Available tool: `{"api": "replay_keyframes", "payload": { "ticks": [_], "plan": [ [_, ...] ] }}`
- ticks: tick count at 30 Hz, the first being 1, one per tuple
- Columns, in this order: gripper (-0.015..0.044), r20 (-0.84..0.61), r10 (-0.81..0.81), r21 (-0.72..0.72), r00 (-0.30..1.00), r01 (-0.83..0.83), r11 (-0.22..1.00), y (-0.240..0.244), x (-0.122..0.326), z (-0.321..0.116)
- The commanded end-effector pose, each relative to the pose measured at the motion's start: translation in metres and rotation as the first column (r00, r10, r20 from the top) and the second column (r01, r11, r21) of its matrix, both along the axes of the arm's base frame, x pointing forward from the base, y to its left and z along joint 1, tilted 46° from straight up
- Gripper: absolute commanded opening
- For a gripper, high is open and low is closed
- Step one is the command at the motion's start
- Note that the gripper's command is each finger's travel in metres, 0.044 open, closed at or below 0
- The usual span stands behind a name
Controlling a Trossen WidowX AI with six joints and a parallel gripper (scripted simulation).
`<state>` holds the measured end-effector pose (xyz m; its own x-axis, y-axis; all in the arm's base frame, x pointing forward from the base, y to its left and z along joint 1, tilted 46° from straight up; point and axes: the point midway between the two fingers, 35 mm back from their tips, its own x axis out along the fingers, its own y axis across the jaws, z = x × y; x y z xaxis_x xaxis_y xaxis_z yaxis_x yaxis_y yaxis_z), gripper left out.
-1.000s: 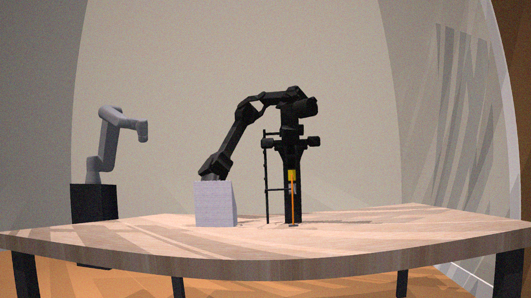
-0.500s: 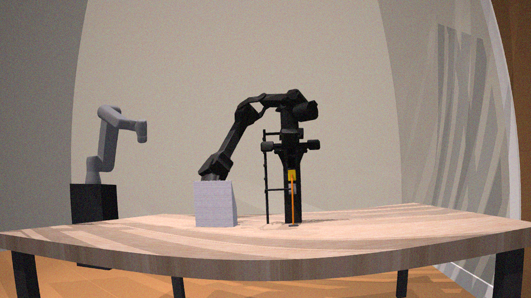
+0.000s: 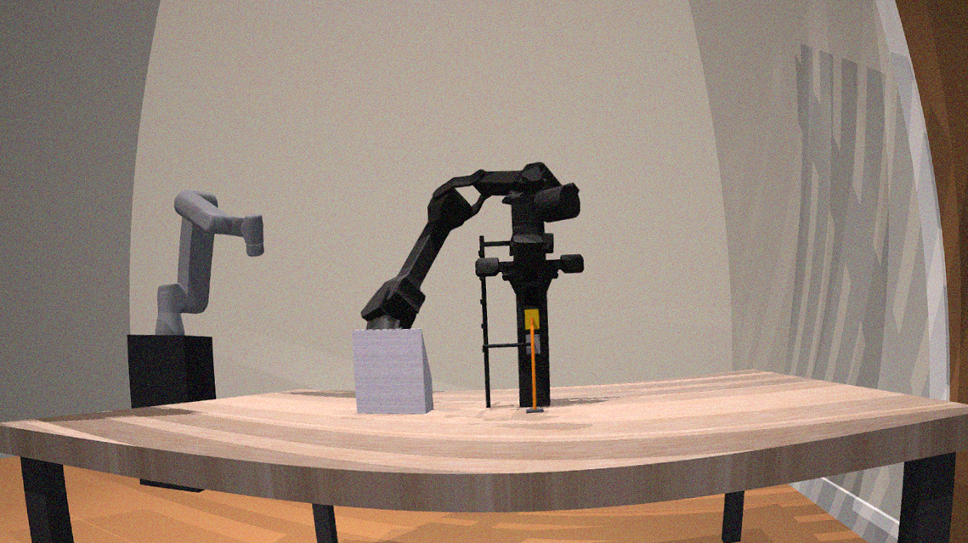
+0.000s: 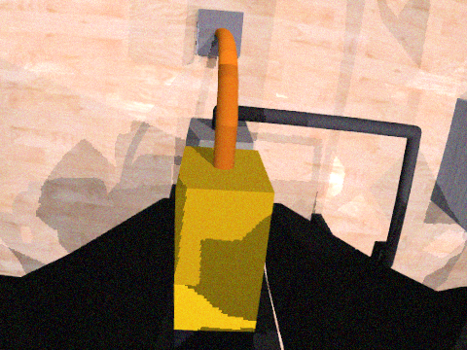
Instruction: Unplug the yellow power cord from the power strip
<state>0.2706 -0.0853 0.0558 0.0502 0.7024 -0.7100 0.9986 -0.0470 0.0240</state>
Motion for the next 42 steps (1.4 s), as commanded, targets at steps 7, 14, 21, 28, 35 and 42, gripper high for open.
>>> {"api": "replay_keyframes", "payload": {
  "ticks": [7,14,21,28,35,42],
  "plan": [
    [0.0000,-0.001,-0.001,-0.002,1.000,0.001,1.000,-0.009,0.001,-0.007],
    [0.0000,-0.001,-0.002,-0.003,1.000,0.002,1.000,-0.018,0.001,-0.015],
    [0.0000,0.000,-0.003,-0.004,1.000,0.003,1.000,-0.026,0.001,-0.022],
    [0.0000,0.000,-0.004,-0.004,1.000,0.004,1.000,-0.036,0.000,-0.028],
    [0.0052,0.001,-0.005,-0.003,1.000,0.005,1.000,-0.037,0.000,-0.032],
    [0.0236,0.001,-0.006,-0.001,1.000,0.006,1.000,-0.032,0.000,-0.030]
  ]
}}
